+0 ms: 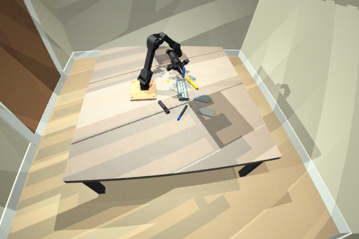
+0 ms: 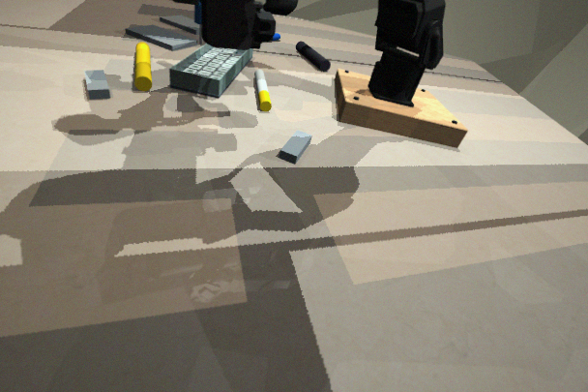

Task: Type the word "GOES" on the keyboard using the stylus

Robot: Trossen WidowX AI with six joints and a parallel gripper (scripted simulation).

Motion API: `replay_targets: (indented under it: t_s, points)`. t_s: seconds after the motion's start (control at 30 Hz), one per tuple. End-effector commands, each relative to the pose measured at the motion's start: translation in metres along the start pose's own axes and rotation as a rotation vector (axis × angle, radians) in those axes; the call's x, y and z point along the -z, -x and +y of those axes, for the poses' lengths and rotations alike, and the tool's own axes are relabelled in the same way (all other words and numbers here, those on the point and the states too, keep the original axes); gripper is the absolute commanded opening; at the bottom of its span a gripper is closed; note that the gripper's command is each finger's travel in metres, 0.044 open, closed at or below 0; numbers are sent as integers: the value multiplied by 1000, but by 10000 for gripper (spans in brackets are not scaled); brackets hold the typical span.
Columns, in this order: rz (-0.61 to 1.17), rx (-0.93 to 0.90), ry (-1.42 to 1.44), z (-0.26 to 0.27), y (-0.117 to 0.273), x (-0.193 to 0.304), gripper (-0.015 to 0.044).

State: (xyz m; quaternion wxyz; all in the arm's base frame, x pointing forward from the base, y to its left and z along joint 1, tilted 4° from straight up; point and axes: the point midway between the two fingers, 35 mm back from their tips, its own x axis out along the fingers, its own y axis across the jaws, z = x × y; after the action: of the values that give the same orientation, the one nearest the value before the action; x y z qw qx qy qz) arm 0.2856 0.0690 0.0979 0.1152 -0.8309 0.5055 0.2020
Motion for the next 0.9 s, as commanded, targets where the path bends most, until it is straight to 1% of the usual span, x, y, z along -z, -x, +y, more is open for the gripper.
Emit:
replay_targets:
  t_s: [0.0, 0.27, 0.5, 0.83, 0.87]
  points:
    - [-2, -4, 0, -12, 7, -6, 0]
    - [-1, -3, -3, -25, 15, -11, 0]
    - [-1, -4, -3, -24, 5, -28, 0]
    - [-1, -4, -3, -24, 5, -28, 0]
    - [-1, -4, -3, -24, 5, -29, 26]
